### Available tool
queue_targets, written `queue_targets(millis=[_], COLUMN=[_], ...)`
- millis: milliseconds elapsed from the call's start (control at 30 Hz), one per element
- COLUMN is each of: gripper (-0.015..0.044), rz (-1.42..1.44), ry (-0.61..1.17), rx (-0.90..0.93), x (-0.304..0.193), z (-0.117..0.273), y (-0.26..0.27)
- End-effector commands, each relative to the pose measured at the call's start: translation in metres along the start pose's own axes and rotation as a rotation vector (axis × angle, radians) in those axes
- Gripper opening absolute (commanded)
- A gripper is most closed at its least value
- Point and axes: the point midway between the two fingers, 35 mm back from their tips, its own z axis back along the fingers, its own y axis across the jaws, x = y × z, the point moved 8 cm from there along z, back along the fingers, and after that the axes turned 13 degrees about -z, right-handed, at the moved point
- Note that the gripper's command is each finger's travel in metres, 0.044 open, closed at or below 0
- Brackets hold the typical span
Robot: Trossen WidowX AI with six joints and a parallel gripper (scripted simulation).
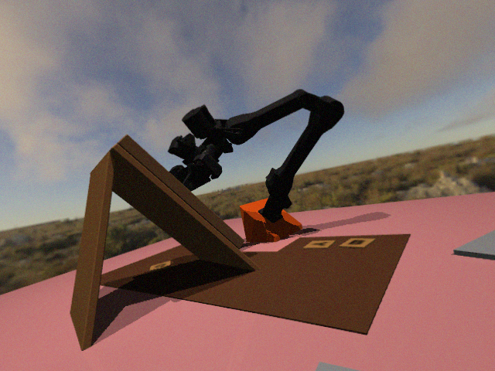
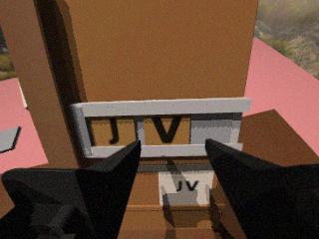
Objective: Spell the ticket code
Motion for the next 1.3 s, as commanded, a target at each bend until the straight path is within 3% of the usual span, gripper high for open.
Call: queue_targets(millis=[0, 433, 800, 1267], gripper=[0.0295, 0.0295, 0.0006, 0.0], rz=[0.004, 0.004, 0.0, 0.0], ry=[0.001, 0.001, 0.0, 0.021], rx=[0.005, 0.004, 0.0, -0.013], x=[0.0, 0.0, 0.0, 0.004], z=[0.003, 0.0079, 0.0062, 0.0046], y=[0.001, 0.0034, 0.0018, 0.0014])
